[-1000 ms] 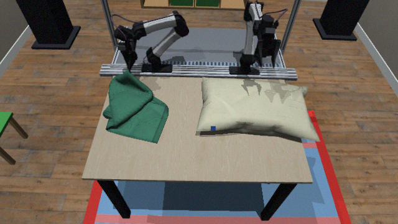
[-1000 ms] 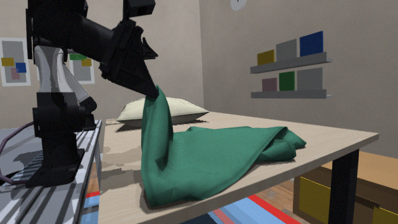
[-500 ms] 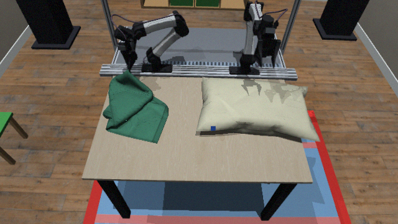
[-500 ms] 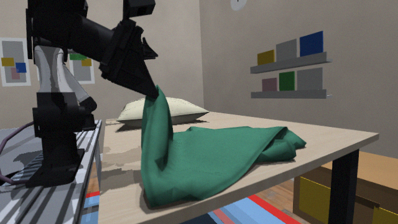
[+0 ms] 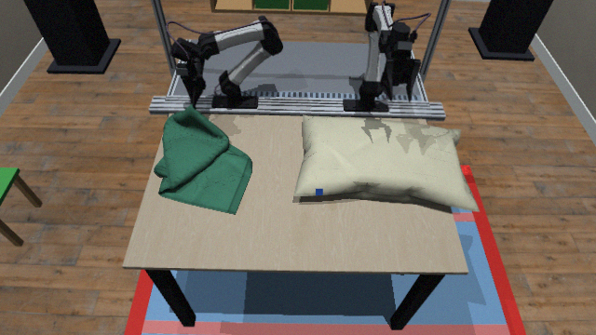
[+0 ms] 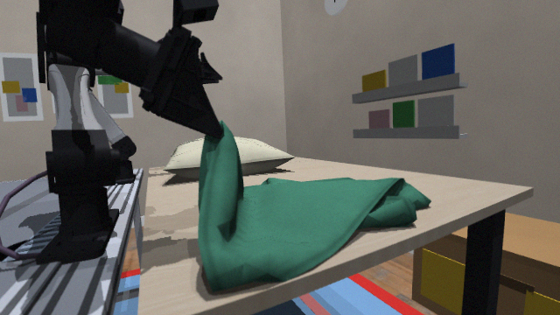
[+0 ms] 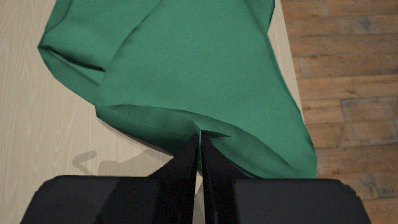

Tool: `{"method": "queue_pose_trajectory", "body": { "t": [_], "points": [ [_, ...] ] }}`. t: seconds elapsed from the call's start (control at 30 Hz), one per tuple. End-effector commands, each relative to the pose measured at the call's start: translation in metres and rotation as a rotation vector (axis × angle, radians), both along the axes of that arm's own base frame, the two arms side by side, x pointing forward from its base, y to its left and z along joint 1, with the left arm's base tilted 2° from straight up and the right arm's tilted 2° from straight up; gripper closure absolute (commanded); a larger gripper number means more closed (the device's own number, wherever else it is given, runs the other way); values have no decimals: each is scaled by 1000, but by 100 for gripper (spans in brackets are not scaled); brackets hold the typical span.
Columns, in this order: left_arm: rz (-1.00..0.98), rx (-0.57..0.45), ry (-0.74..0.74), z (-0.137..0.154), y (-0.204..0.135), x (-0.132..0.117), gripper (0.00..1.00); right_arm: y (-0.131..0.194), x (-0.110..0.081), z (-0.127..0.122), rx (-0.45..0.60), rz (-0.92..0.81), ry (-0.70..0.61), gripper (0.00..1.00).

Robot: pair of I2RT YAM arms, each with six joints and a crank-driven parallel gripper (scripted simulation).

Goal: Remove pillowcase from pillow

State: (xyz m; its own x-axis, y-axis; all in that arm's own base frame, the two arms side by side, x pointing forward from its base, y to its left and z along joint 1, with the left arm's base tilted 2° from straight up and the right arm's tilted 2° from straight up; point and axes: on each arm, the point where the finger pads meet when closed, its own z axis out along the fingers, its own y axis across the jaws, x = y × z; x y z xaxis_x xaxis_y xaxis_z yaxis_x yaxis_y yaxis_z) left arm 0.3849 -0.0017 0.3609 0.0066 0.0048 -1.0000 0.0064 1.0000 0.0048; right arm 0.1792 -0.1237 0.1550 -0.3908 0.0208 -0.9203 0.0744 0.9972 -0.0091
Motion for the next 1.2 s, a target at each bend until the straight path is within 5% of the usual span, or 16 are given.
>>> {"method": "queue_pose_trajectory", "body": {
  "t": [0.0,0.8,0.83,1.17],
  "points": [
    [-16,-11,-58,24,-5,4,37,4,-2,-6,31,-3,4,97],
    [-16,-11,-58,24,-5,4,37,4,-2,-6,31,-3,4,95],
    [-16,-11,-58,24,-5,4,37,4,-2,-6,31,-3,4,37],
    [-16,-11,-58,24,-5,4,37,4,-2,-6,31,-3,4,37]
  ]
}}
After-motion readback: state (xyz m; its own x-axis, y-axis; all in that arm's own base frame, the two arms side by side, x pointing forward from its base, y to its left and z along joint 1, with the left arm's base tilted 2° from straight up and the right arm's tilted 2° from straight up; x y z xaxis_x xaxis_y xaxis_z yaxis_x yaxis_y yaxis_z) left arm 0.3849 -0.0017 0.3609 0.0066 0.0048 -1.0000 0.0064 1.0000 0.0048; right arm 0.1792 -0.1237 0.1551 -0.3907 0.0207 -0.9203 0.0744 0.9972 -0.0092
